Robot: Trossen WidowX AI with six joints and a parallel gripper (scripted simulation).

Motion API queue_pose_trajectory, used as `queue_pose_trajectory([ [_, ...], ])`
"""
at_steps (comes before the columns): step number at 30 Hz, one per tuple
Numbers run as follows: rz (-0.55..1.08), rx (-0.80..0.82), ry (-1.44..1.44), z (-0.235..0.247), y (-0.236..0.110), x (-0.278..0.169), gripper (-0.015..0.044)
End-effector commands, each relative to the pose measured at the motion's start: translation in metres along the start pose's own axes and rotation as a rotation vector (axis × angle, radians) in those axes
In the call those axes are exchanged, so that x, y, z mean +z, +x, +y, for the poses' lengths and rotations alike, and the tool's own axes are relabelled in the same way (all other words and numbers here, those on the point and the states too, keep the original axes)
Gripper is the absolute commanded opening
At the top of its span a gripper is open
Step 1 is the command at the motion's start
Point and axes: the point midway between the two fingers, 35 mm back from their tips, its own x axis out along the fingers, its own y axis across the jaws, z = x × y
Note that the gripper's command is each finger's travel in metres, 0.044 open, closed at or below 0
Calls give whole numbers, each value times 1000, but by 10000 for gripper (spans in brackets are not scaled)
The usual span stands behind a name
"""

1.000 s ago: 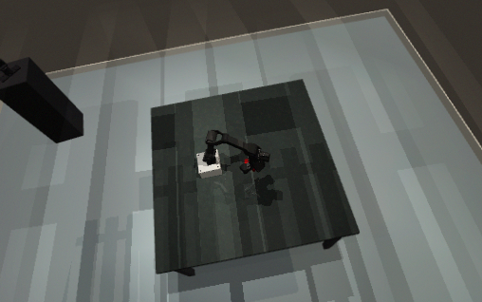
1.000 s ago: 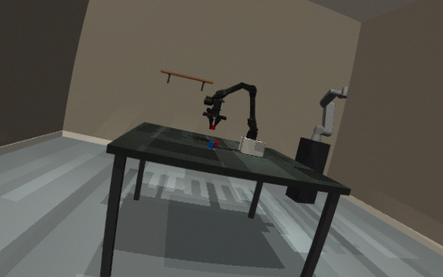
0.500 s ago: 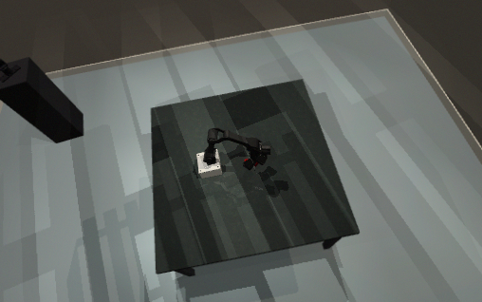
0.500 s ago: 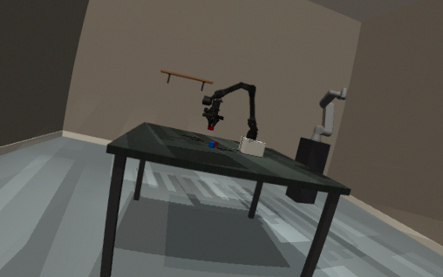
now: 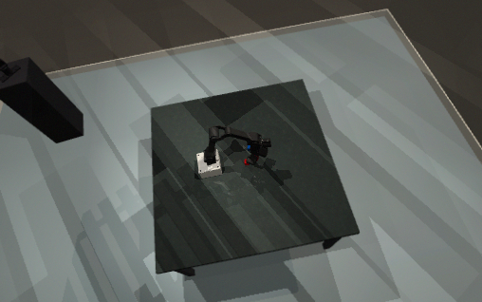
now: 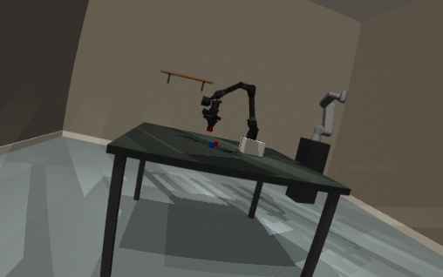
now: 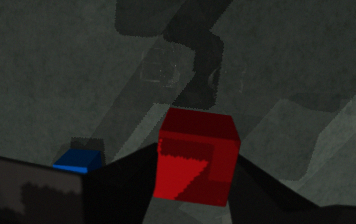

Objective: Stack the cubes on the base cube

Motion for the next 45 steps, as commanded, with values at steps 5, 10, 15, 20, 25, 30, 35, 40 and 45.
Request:
queue_pose_trajectory([
  [5,-5,-8,-176,23,4,-10,105],
  [10,-5,-6,-271,37,7,-17,105],
  [15,-5,-4,-367,50,10,-24,105],
  [20,-4,1,-461,64,13,-32,105],
  [25,-4,7,-555,78,16,-40,105],
  [30,-3,13,-649,91,19,-49,105],
  [35,-2,19,-743,104,22,-59,105],
  [40,-1,24,-837,116,25,-69,105],
  [45,0,27,-884,122,26,-75,105],
])
